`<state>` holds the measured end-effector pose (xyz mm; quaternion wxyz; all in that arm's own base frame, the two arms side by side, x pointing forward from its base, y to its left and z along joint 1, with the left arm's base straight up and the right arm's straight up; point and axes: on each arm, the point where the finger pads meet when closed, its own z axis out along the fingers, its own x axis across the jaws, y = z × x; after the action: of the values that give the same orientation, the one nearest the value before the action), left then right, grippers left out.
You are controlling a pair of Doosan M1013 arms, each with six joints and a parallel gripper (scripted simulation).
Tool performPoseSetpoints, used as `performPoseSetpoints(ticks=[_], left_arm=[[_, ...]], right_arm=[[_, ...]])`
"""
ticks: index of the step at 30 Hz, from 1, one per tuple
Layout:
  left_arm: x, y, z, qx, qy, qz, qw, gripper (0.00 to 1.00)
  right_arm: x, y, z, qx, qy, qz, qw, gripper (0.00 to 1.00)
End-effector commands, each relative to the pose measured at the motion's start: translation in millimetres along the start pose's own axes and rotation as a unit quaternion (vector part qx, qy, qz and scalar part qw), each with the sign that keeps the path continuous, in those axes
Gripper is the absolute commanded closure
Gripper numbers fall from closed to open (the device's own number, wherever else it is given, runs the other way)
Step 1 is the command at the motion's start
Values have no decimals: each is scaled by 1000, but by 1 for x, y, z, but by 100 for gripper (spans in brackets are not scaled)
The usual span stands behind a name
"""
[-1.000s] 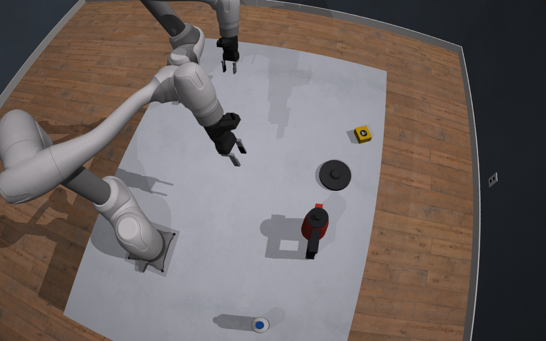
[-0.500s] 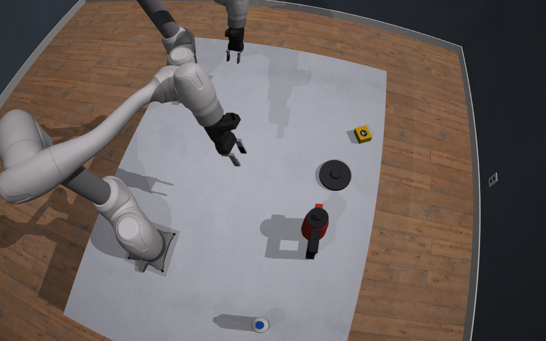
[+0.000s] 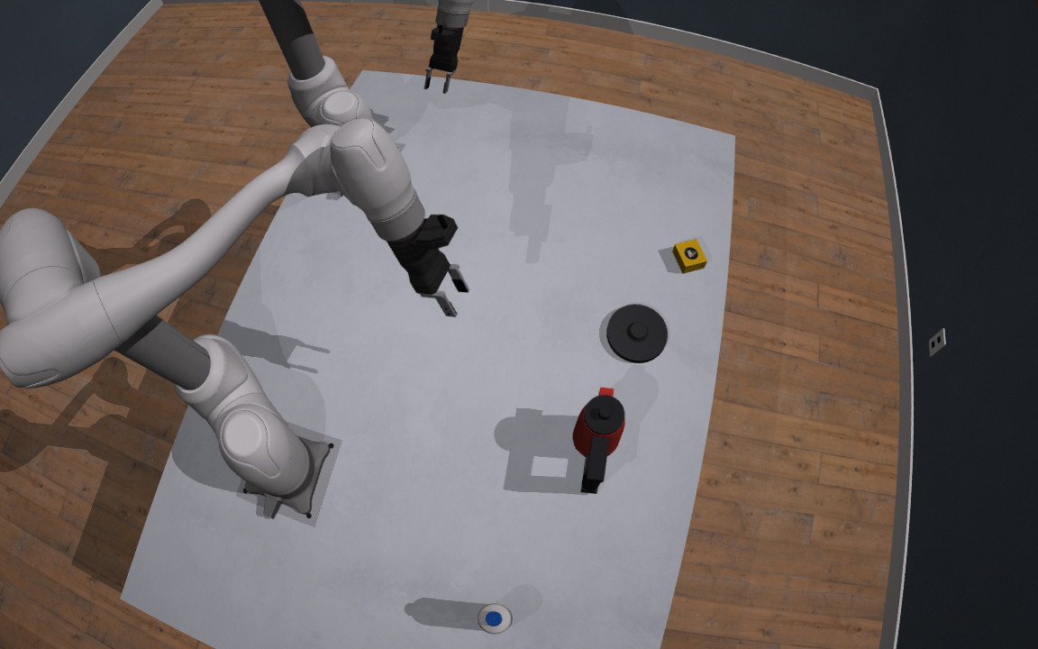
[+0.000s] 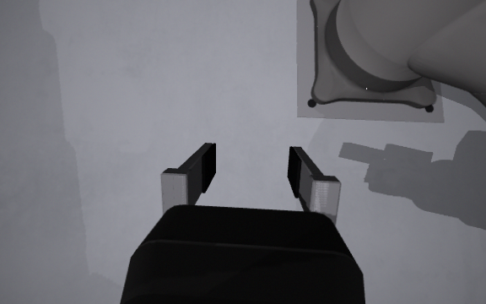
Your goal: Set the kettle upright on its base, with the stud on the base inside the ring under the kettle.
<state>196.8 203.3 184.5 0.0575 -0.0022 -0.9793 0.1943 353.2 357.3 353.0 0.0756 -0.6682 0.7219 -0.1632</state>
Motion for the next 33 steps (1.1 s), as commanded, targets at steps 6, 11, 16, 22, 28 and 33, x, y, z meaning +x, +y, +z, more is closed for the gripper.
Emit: performPoseSetpoints(ticks=[6,11,16,22,28,33], left_arm=[[72,66,-10,66,6,-9,998,0],[117,91,-9,105,-3,-13,994,0],[143,102,-8,127,-11,-14,992,0],[187,115,-3,161,-29,-15,986,0],[216,121,2,183,-44,-15,982,0],[226,123,3,190,-49,-15,980,0]], right_arm=[[0,0,-1,0,0,0,1000,0],[0,0,-1,0,0,0,1000,0],[0,0,-1,0,0,0,1000,0],[0,0,-1,0,0,0,1000,0],[0,0,-1,0,0,0,1000,0],[0,0,-1,0,0,0,1000,0]])
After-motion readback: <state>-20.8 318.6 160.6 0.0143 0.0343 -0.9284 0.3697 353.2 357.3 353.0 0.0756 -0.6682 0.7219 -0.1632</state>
